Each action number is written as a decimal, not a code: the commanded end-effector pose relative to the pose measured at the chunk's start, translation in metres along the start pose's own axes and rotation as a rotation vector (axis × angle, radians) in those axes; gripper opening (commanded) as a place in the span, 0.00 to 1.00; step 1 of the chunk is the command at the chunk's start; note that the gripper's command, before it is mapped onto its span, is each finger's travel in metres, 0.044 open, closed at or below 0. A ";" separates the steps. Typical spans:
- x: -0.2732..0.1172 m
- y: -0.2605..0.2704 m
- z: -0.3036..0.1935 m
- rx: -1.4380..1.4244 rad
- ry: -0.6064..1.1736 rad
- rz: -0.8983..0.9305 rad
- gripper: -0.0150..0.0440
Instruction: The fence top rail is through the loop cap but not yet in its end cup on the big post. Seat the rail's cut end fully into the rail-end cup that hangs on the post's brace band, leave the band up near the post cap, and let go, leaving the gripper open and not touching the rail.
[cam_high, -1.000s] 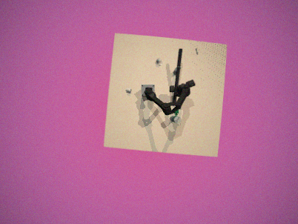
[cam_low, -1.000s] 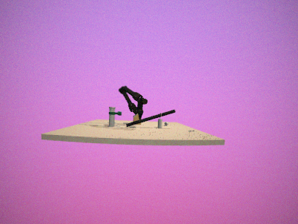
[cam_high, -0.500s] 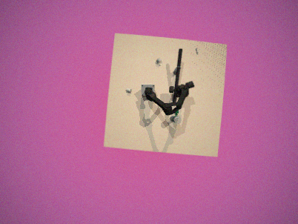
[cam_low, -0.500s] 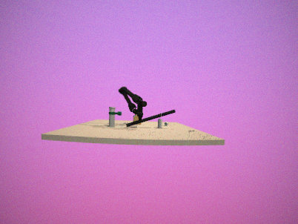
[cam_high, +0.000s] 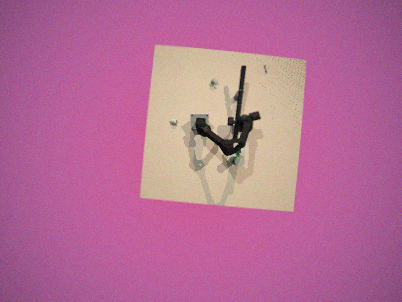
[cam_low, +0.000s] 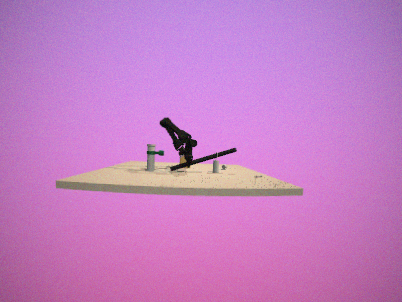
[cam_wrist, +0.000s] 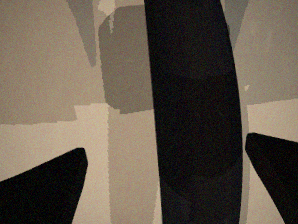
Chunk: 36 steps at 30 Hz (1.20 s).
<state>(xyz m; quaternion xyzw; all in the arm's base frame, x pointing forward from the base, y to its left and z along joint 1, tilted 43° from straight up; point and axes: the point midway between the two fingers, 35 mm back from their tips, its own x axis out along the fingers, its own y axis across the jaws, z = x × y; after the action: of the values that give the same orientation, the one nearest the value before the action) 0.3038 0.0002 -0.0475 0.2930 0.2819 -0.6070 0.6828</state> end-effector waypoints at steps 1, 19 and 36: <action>0.005 -0.003 0.000 -0.008 -0.008 -0.006 1.00; 0.005 -0.003 0.000 -0.008 -0.008 -0.006 0.53; -0.009 -0.007 0.004 -0.002 -0.053 -0.023 0.25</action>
<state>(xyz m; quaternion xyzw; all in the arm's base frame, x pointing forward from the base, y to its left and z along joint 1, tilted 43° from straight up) 0.2952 -0.0019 -0.0454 0.2796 0.2754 -0.6219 0.6776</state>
